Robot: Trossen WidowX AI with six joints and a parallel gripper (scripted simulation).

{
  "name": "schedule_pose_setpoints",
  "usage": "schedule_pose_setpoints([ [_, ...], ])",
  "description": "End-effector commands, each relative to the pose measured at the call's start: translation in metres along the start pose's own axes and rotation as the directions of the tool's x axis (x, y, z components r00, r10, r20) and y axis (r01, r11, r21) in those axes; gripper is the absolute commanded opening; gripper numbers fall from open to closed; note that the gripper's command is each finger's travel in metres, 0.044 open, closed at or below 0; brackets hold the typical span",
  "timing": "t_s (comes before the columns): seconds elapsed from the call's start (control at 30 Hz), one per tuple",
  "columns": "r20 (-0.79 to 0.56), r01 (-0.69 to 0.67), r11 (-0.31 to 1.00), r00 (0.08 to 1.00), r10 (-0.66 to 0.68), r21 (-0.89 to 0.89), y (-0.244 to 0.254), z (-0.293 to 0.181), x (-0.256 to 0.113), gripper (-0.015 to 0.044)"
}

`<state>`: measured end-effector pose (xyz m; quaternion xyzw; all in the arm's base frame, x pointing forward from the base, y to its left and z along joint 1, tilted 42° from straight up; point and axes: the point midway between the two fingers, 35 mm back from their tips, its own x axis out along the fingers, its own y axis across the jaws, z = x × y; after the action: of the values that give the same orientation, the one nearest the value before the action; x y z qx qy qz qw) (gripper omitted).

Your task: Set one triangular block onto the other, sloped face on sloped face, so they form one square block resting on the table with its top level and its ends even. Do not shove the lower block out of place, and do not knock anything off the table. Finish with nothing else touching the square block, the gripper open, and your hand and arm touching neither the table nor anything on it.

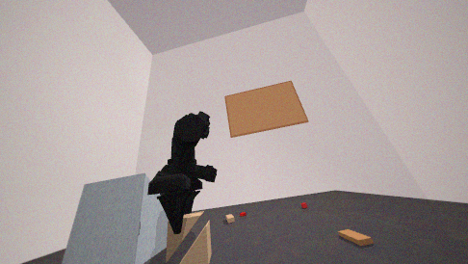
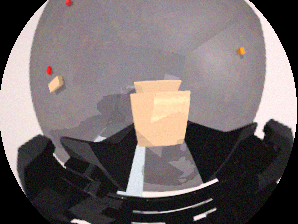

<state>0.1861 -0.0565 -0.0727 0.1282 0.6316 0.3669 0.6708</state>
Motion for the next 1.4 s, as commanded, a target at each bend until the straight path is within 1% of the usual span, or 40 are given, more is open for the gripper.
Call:
schedule_pose_setpoints([
  [0.0,0.002,-0.003,1.000,1.000,0.003,0.007,0.000,0.001,0.003,0.0000],
  [0.9,0.003,-0.004,1.000,1.000,0.004,0.005,0.001,0.008,0.019,0.0000],
  [1.37,0.005,-0.004,1.000,1.000,0.004,0.010,0.001,0.009,0.019,0.0000],
])
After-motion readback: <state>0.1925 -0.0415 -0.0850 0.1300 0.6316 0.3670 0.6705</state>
